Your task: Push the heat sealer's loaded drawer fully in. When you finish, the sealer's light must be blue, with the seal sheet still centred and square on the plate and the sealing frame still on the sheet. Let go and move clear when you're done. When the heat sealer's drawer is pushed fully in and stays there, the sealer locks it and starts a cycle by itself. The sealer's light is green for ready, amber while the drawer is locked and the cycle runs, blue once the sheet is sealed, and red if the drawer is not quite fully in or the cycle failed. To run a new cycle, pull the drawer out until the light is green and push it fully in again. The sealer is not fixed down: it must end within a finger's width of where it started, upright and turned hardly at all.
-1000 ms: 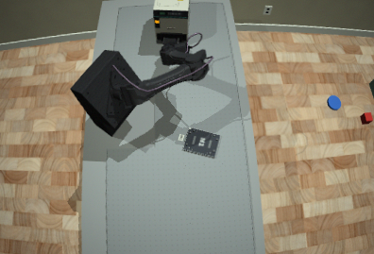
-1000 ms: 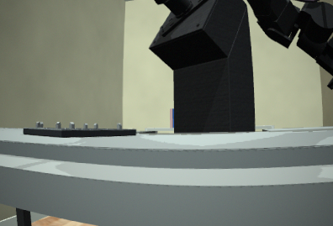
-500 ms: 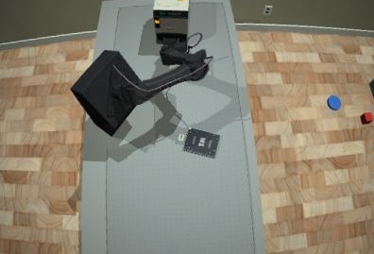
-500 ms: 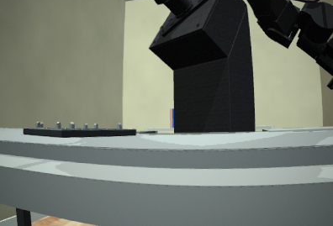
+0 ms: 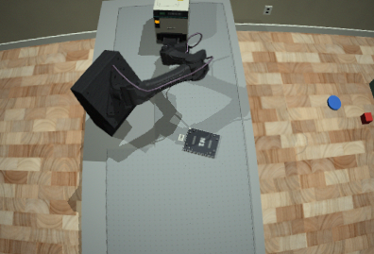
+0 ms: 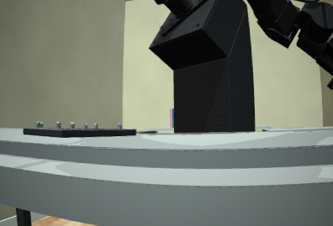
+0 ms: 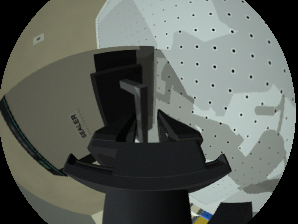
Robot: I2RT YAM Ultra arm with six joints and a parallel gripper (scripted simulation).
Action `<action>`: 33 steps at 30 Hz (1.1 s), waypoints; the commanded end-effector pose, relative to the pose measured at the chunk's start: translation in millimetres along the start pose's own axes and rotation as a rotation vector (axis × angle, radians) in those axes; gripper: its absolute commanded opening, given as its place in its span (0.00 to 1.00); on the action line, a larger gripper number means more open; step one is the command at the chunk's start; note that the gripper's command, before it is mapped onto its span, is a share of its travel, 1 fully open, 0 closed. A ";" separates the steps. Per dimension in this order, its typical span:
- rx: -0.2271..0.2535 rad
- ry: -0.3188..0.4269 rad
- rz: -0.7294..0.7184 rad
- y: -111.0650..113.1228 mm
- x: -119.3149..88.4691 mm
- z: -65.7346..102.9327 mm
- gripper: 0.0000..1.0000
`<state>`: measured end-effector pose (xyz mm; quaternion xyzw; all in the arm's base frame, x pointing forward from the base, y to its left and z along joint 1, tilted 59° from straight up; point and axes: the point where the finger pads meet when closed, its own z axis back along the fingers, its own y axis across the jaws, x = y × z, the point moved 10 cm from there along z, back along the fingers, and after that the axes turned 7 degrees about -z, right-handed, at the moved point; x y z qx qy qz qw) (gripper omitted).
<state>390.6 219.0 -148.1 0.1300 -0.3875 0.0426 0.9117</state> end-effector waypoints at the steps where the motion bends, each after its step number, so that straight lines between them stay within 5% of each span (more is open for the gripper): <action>1: 0.049 0.001 0.031 19.2 2.4 0.0 0.30; 33: 0.049 0.001 0.031 12.9 -0.2 10.2 0.30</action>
